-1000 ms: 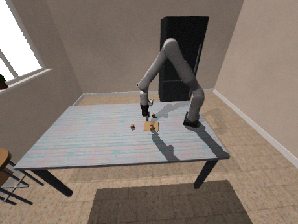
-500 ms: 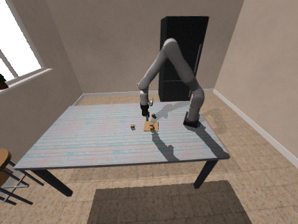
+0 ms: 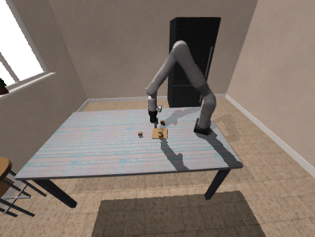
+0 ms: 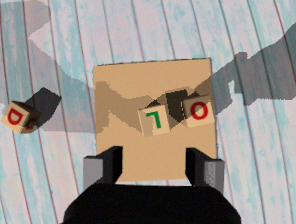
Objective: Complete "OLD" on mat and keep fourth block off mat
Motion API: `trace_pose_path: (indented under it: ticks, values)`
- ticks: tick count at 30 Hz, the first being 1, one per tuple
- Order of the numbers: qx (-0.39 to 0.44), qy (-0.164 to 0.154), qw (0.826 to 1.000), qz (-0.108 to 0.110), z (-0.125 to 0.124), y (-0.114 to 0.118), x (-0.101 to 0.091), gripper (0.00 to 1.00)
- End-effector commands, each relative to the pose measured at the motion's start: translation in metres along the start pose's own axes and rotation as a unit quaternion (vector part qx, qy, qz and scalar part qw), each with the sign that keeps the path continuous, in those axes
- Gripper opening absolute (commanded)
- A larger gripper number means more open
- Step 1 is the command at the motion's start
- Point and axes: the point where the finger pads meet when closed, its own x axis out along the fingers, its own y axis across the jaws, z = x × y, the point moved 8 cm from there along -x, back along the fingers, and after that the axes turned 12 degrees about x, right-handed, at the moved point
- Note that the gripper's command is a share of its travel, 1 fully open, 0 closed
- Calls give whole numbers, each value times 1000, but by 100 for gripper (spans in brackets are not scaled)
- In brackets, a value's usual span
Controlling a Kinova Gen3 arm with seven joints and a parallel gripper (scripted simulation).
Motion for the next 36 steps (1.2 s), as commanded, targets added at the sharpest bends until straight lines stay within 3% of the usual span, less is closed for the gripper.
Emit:
trace_pose_path:
  ticks: [1,4,8,12,18,36]
  values:
    - [1,-2,1000,1,3,-7,0,100]
    - [0,1,1000,1,12,-34,0,100]
    - [-2,1,1000,-1,27,-94,2,100]
    - [-5,1,1000,-1,31,-140,4,100]
    - [-7,0,1000,2,33,-159,5,100]
    - [0,0,1000,2,33,-159,5,100]
